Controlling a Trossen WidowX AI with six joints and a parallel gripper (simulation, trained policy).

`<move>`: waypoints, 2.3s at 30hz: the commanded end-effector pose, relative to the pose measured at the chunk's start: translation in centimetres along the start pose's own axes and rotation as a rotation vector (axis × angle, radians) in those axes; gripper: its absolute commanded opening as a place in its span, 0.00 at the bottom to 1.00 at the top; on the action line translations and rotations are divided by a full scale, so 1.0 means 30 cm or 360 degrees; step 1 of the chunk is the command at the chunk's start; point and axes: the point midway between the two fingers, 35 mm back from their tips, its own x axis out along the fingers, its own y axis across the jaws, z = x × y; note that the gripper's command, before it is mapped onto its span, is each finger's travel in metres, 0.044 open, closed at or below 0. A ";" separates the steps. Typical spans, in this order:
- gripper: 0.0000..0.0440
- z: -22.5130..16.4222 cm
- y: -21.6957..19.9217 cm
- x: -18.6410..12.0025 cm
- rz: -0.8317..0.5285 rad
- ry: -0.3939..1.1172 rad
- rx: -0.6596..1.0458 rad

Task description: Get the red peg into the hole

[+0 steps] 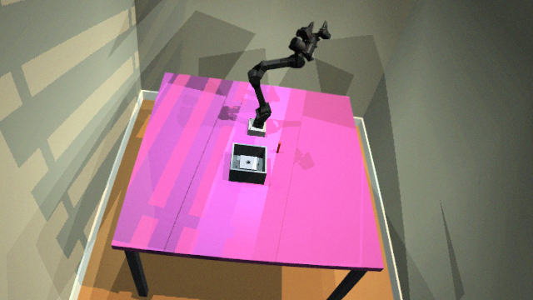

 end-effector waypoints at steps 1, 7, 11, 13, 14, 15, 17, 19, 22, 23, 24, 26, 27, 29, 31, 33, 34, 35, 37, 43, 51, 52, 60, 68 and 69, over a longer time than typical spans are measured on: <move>1.00 -0.062 -0.047 -0.028 -0.0111 0.0117 0.0088; 1.00 -0.169 -0.135 -0.099 -0.0333 0.0322 0.0231; 1.00 -0.234 -0.192 -0.160 -0.0494 0.0446 0.0322; 1.00 -0.264 -0.219 -0.195 -0.0579 0.0505 0.0365; 1.00 -0.279 -0.232 -0.213 -0.0622 0.0533 0.0387; 1.00 -0.293 -0.246 -0.232 -0.0665 0.0561 0.0408; 1.00 -0.320 -0.271 -0.271 -0.0754 0.0614 0.0450; 1.00 -0.346 -0.295 -0.313 -0.0844 0.0665 0.0491; 1.00 -0.381 -0.328 -0.379 -0.0984 0.0736 0.0550; 1.00 -0.392 -0.338 -0.402 -0.1031 0.0759 0.0570; 1.00 -0.402 -0.348 -0.426 -0.1079 0.0781 0.0589; 1.00 -0.422 -0.366 -0.474 -0.1175 0.0822 0.0627; 1.00 -0.431 -0.375 -0.498 -0.1224 0.0842 0.0645; 1.00 -0.447 -0.390 -0.549 -0.1323 0.0879 0.0682; 1.00 -0.462 -0.403 -0.600 -0.1423 0.0914 0.0718; 1.00 -0.475 -0.415 -0.653 -0.1525 0.0946 0.0753; 1.00 -0.481 -0.419 -0.679 -0.1576 0.0961 0.0770; 1.00 -0.487 -0.424 -0.706 -0.1627 0.0975 0.0787; 1.00 -0.496 -0.430 -0.760 -0.1730 0.1002 0.0821; 1.00 -0.516 -0.436 -0.923 -0.2045 0.1067 0.0921; 1.00 -0.527 -0.407 -1.136 -0.2473 0.1123 0.1051; 1.00 -0.527 -0.400 -1.162 -0.2526 0.1127 0.1067; 1.00 -0.523 -0.326 -1.357 -0.2957 0.1146 0.1203; 1.00 -0.514 -0.218 -1.526 -0.3388 0.1133 0.1345; 1.00 -0.513 -0.203 -1.545 -0.3442 0.1129 0.1364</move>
